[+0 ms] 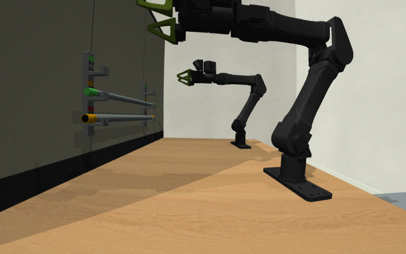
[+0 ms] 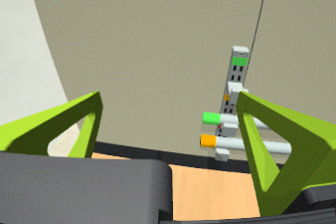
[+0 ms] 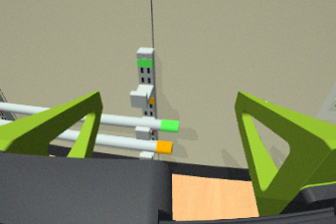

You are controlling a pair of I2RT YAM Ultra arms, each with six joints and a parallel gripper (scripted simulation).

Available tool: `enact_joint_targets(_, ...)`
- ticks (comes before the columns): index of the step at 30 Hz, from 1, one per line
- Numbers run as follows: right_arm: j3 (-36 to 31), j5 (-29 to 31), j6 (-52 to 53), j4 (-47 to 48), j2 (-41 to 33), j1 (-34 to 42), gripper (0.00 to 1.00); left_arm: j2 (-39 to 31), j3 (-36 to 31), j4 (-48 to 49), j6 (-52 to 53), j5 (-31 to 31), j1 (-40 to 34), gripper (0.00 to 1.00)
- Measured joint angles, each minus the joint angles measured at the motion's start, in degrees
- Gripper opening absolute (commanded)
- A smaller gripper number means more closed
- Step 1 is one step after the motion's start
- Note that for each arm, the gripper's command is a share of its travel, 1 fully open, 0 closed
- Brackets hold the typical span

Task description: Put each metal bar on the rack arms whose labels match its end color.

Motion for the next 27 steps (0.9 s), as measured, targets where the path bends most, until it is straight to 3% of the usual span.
enact_joint_targets(27,-0.28,1.9,-4.0,1.03,-0.02,2.1,1.0,0.0,-2.27,1.4,3.93,-0.98,-1.73,1.0)
